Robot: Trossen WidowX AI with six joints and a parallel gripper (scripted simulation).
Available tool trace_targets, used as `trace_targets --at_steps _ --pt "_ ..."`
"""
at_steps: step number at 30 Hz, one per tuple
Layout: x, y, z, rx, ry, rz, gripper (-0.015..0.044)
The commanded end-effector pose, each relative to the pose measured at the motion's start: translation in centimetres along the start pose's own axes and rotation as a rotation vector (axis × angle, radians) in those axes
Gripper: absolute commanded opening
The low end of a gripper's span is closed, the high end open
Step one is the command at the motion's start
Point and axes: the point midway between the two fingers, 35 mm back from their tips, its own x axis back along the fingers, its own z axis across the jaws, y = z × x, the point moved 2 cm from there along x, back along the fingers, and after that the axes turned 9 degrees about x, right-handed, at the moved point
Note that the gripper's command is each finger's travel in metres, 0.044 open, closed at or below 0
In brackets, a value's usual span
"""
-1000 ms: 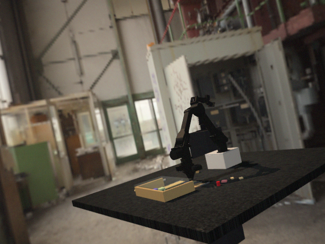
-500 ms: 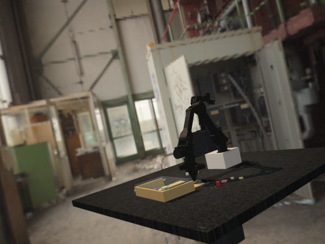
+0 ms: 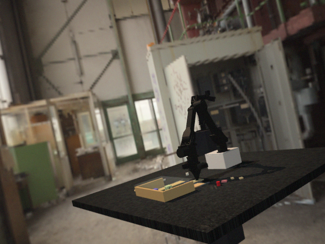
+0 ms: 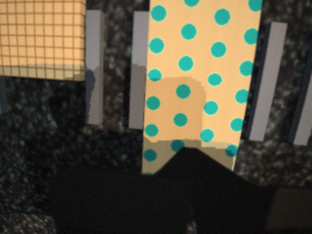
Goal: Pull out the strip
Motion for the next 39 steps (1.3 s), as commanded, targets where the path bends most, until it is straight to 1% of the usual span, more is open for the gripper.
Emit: trace_targets --at_steps 1,39 --pt "-0.4 -1.1 0.2 0.0 -0.001 0.021 0.0" --pt "-0.4 -6.8 1.2 0.0 0.0 0.025 0.0"
